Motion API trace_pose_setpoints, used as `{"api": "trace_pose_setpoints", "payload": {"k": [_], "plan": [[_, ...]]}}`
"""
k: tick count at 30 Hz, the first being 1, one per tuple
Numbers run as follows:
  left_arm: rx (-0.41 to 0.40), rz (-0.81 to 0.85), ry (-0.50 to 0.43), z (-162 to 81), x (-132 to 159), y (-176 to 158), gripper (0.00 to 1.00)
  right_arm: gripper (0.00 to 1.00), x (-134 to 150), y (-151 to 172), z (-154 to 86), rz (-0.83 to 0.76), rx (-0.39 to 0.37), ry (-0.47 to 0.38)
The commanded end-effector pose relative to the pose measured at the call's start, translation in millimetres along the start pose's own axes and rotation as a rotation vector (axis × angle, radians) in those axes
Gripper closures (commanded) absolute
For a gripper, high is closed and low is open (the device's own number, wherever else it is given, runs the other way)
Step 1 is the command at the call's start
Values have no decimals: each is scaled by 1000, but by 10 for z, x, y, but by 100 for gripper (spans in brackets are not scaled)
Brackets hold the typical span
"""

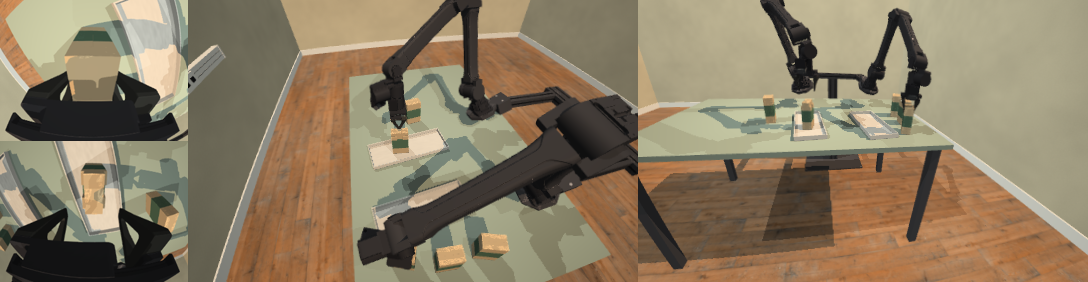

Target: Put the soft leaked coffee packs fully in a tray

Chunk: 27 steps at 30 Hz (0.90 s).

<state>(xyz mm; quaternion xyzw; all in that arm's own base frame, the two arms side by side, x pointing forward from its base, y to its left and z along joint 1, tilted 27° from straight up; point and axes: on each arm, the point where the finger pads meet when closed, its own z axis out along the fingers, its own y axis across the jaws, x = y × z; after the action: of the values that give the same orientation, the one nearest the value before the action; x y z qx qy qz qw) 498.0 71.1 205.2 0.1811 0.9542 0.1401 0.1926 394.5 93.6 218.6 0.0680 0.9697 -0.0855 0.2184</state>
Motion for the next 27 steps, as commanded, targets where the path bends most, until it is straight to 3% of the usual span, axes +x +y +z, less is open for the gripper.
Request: {"api": "trace_pose_setpoints", "payload": {"k": [1, 4, 5, 27], "plan": [[-2, 2, 3, 52, -30, 74, 77, 24, -109, 7, -112, 12, -12, -27], [-2, 2, 3, 52, -30, 74, 77, 24, -109, 7, -112, 12, -12, -27], [-2, 2, 3, 52, -30, 74, 24, 24, -109, 7, -112, 12, -12, -27], [-2, 0, 3, 51, -31, 75, 24, 24, -109, 7, -112, 12, -12, -27]]}}
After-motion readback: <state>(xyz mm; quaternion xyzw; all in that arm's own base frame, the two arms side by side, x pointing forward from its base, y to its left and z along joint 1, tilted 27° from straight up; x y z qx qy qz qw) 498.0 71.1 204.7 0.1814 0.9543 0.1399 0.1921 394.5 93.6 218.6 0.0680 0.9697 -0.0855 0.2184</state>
